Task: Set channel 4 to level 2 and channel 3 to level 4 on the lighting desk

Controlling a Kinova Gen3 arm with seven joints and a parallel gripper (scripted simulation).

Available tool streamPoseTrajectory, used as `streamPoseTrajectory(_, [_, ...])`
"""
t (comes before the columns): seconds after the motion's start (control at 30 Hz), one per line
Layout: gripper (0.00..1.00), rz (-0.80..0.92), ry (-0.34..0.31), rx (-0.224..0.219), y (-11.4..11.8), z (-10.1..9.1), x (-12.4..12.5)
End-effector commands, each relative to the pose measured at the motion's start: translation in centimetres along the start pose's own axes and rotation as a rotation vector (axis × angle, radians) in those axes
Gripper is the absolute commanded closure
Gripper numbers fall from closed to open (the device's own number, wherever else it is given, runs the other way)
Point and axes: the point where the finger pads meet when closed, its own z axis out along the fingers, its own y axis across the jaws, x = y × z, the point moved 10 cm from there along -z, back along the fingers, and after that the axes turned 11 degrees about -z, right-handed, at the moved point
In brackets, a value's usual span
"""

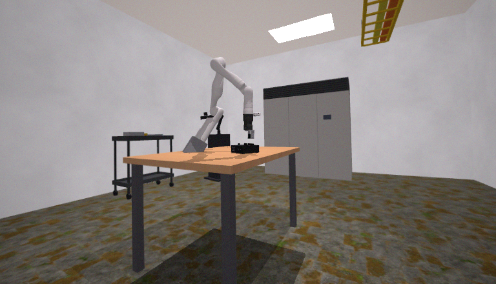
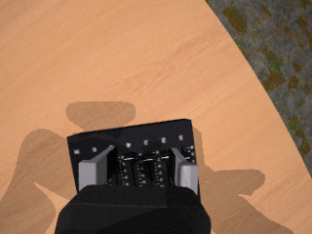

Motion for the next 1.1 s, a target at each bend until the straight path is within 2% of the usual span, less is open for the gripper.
streamPoseTrajectory(0.0, [0.0, -0.075, 0.02, -0.002, 0.02, 0.31, 0.5])
streamPoseTrajectory(0.23, [0.0, -0.151, 0.026, -0.013, 0.09, 0.49, 0.72])
streamPoseTrajectory(0.53, [0.0, -0.164, 0.028, -0.015, 0.1, 0.51, 0.75])
streamPoseTrajectory(0.57, [1.0, -0.164, 0.028, -0.015, 0.1, 0.51, 0.75])
streamPoseTrajectory(1.07, [1.0, -0.164, 0.028, -0.015, 0.1, 0.51, 0.75])
